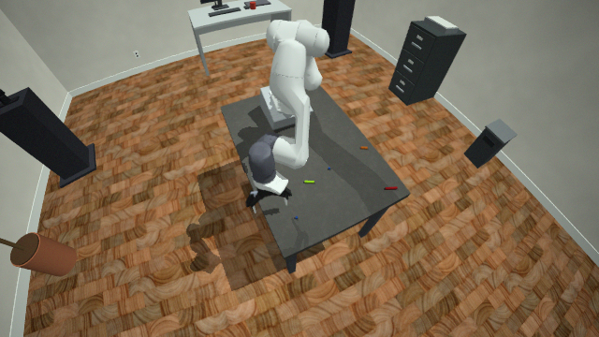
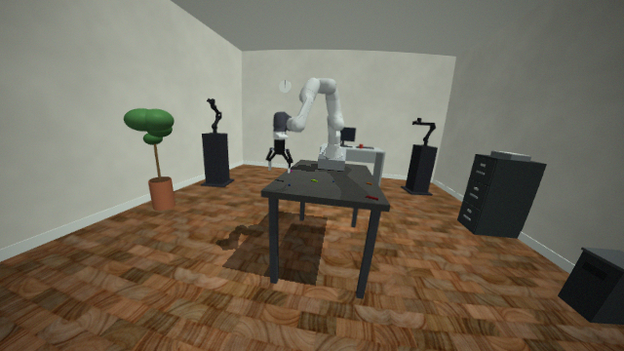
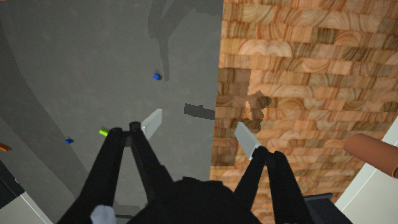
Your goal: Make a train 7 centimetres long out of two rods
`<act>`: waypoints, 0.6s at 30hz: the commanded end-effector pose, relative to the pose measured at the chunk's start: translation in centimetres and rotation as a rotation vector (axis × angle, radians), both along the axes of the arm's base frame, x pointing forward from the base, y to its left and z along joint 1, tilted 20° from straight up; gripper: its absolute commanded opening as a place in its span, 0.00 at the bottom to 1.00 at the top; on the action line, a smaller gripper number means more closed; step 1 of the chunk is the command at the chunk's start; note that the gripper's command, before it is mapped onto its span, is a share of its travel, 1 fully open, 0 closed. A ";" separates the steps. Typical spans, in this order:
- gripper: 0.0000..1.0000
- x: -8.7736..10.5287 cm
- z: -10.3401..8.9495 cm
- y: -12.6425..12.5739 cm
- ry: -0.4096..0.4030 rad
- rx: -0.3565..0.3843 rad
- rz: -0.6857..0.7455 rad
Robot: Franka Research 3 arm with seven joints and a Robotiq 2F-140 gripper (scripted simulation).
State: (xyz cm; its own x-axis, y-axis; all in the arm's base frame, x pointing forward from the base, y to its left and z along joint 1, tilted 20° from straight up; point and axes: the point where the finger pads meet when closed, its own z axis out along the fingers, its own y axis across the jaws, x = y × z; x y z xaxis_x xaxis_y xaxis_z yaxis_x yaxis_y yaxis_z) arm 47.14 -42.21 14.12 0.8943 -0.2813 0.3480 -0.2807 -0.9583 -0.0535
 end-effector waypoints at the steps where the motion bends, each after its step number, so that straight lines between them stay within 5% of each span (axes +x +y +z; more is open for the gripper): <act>1: 1.00 0.2 0.1 0.2 0.001 0.048 -0.161; 18: 1.00 0.9 0.2 1.7 -0.011 0.135 -0.398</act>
